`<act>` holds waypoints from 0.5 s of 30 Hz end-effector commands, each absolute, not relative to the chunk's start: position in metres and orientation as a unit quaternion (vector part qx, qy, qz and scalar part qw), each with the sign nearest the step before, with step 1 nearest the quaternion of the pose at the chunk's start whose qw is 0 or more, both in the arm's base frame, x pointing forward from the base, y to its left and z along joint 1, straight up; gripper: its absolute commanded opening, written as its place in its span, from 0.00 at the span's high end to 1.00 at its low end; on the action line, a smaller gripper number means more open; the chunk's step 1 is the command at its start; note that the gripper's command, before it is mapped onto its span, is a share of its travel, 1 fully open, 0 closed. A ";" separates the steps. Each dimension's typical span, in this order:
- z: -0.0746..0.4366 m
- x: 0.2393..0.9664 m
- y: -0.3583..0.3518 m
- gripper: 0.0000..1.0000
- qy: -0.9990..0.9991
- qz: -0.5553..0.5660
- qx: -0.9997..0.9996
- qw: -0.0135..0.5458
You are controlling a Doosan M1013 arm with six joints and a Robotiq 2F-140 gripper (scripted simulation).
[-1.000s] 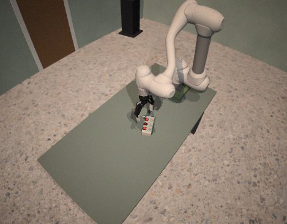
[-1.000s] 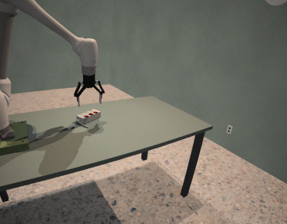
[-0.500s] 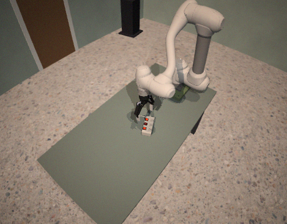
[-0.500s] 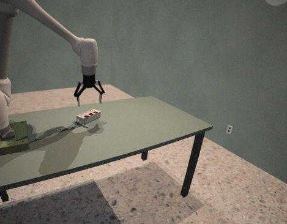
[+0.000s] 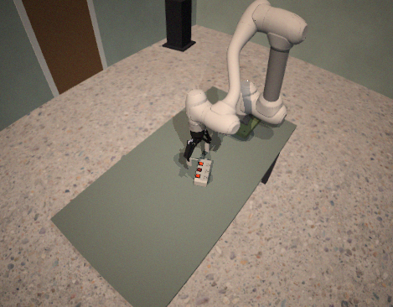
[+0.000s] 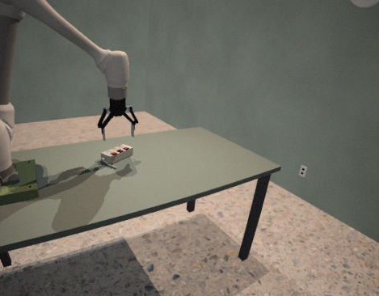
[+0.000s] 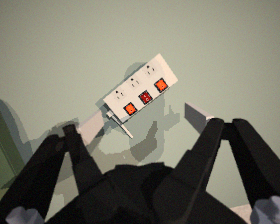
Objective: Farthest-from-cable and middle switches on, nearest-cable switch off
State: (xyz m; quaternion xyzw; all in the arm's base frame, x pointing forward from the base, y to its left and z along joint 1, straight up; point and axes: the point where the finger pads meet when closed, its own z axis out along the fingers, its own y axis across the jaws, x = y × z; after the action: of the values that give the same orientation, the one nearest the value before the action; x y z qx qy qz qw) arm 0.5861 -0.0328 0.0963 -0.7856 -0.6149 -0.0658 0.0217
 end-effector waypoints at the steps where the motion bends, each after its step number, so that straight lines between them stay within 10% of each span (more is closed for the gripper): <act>1: 0.096 0.586 -0.033 0.00 -0.615 -0.066 -0.786 0.022; 15: 0.144 0.595 -0.024 0.00 -0.658 -0.003 -0.753 0.001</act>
State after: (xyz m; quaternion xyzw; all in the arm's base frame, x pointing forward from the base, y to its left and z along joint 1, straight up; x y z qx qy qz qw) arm 0.5940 -0.0258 0.1398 -0.7564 -0.6540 -0.0118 0.0023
